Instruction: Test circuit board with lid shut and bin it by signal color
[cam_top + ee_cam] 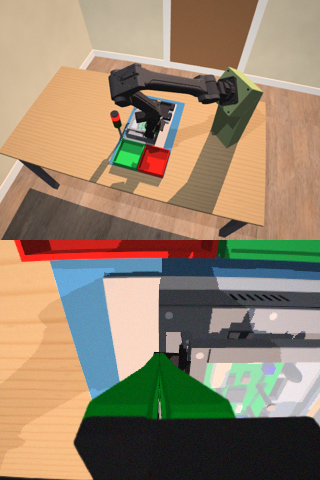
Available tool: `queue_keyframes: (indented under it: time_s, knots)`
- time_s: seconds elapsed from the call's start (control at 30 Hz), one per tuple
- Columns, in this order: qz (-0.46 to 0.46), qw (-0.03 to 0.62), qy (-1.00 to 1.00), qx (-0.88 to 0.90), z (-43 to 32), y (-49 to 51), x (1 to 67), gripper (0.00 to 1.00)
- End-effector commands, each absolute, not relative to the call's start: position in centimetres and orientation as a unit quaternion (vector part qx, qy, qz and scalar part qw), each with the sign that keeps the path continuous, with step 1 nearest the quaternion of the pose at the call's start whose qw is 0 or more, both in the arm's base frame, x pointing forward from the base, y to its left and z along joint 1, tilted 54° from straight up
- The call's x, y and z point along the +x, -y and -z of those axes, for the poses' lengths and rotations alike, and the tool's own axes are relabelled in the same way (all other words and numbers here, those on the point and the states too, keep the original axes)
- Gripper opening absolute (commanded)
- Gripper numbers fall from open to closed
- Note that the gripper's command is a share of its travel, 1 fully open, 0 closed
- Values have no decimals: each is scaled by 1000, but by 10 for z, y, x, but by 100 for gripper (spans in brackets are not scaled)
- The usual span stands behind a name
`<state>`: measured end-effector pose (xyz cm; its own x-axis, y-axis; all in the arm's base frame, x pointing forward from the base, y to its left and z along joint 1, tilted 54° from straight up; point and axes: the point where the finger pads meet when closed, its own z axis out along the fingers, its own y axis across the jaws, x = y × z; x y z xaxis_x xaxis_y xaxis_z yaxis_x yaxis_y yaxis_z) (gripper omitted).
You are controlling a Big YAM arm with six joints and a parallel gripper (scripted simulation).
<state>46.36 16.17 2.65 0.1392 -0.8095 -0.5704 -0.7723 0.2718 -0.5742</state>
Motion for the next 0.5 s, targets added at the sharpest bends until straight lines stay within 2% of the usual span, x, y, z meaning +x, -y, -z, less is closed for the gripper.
queue_keyframes:
  time_s: [0.0, 0.47]
  knots:
    - [18, 456, -653, -604, -23, -170, 468, 0]
    - [18, 456, -653, -604, -22, -170, 469, 0]
